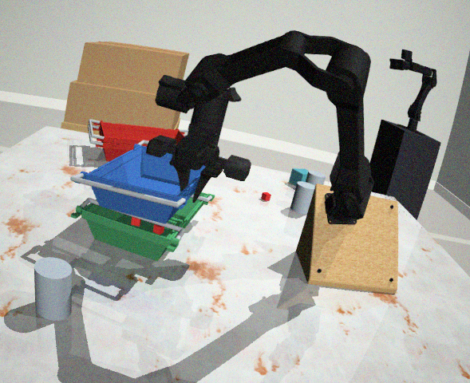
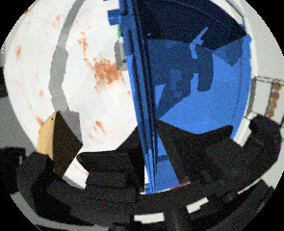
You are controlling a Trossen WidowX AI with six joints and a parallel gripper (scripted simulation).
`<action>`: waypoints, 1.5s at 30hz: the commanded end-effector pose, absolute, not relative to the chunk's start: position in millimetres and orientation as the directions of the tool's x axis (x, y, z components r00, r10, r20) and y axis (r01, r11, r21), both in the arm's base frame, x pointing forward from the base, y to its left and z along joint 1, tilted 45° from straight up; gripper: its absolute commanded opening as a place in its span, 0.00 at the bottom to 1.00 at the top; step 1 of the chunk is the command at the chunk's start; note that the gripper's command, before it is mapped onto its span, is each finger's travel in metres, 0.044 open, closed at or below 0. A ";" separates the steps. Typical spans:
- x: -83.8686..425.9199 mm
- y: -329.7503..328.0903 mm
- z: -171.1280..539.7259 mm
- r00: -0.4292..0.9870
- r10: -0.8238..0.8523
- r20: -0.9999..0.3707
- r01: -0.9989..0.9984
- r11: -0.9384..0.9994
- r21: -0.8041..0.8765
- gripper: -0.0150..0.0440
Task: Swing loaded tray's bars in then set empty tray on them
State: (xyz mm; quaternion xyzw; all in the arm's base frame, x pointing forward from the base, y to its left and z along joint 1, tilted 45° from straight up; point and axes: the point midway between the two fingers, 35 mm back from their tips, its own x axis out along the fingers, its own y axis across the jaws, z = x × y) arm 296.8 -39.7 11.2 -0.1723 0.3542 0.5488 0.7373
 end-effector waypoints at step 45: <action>295.2 -34.2 10.5 0.133 0.693 -0.709 -0.935 0.324 0.142 0.90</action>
